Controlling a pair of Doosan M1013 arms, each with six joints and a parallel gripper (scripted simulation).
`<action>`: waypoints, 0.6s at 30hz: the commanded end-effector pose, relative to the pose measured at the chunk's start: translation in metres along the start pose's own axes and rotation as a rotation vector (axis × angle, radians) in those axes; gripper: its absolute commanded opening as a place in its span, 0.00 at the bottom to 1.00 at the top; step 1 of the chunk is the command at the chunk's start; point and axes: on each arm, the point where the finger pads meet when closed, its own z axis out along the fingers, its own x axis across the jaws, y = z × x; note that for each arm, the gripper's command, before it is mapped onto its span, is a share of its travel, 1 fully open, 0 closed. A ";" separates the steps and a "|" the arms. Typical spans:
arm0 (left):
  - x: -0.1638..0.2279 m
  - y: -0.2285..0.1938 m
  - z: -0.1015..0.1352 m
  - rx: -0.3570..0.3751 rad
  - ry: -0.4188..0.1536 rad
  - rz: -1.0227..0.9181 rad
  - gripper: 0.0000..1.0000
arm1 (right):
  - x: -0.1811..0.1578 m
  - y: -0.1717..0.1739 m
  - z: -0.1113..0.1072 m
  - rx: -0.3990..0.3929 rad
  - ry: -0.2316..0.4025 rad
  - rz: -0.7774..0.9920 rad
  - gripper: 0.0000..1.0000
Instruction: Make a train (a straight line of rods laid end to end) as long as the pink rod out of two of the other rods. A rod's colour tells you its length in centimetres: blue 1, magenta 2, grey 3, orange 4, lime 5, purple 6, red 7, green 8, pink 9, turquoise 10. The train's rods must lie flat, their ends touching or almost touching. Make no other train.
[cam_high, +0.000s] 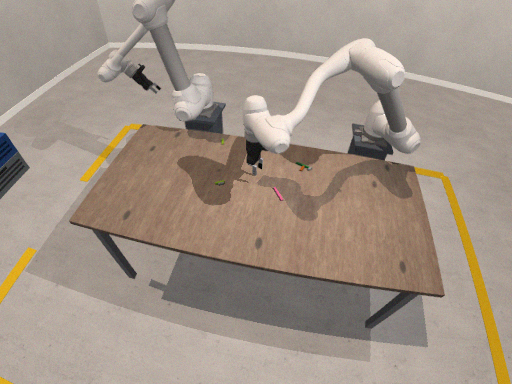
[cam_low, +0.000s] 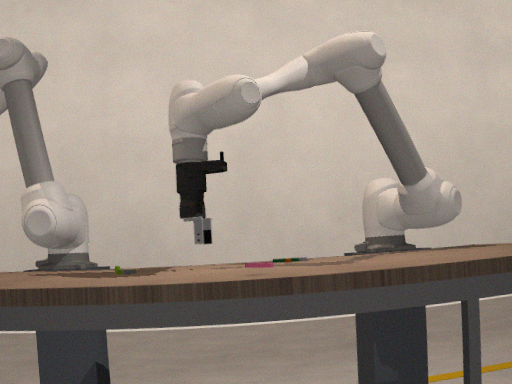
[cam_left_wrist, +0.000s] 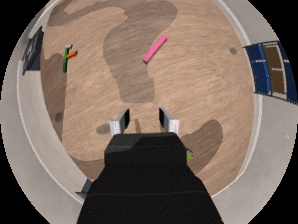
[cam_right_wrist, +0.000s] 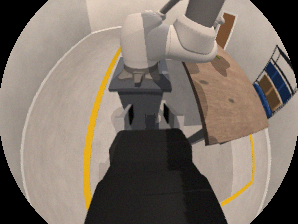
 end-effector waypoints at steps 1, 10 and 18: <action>0.001 0.011 -0.002 -0.006 -0.001 0.168 1.00 | 0.000 0.000 0.000 -0.001 0.000 0.000 1.00; 0.000 0.033 -0.002 -0.006 -0.001 0.477 1.00 | 0.000 0.000 0.000 -0.001 0.000 0.000 1.00; -0.003 0.056 -0.002 -0.006 0.000 0.774 1.00 | 0.000 0.000 0.000 -0.001 0.000 0.000 1.00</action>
